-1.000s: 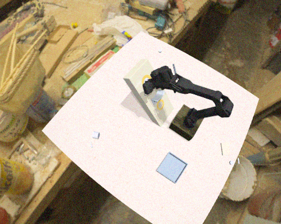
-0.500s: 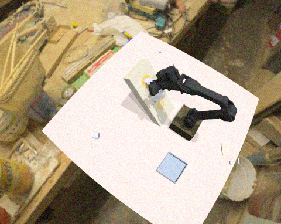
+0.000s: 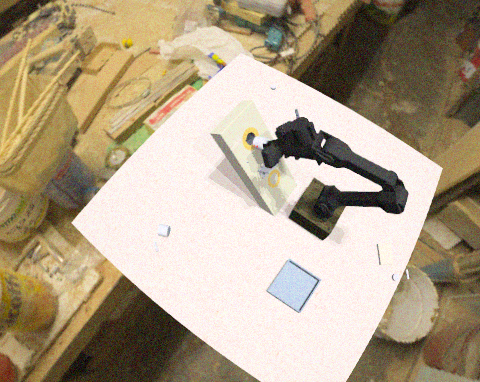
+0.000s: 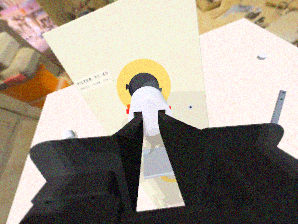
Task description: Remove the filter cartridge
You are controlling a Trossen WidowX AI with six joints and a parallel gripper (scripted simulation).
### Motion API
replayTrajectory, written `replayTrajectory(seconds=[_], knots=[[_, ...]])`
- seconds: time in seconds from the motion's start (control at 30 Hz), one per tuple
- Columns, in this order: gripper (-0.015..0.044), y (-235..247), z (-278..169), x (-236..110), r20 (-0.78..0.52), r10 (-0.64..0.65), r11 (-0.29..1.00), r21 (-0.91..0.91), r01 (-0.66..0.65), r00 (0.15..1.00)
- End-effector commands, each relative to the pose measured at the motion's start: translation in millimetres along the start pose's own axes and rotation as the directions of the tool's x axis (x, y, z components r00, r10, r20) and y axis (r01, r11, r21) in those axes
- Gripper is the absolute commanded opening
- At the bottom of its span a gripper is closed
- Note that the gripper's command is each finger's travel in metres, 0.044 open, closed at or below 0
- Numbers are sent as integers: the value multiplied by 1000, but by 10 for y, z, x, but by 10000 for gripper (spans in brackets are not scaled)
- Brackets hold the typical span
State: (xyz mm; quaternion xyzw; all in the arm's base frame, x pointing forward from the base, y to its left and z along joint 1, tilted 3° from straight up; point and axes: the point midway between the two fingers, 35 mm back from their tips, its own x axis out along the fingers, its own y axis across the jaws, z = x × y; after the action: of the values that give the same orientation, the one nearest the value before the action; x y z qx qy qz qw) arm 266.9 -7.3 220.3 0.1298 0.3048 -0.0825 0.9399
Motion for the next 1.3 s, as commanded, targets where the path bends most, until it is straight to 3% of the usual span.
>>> replayTrajectory(seconds=[0.0, 0.5, 0.63, 0.97, 1.27], knots=[[0, -37, -94, 4, 8, -3, 1000, 7, 3, 1000], [0, -184, -584, 84, 6, -3, 1000, 6, 3, 1000], [89, -166, -550, 82, -8, -2, 1000, -1, 2, 1000], [89, -186, -590, 86, 6, -3, 1000, 7, 3, 1000], [89, 34, 137, -7, 9, -2, 1000, 7, 2, 1000]])
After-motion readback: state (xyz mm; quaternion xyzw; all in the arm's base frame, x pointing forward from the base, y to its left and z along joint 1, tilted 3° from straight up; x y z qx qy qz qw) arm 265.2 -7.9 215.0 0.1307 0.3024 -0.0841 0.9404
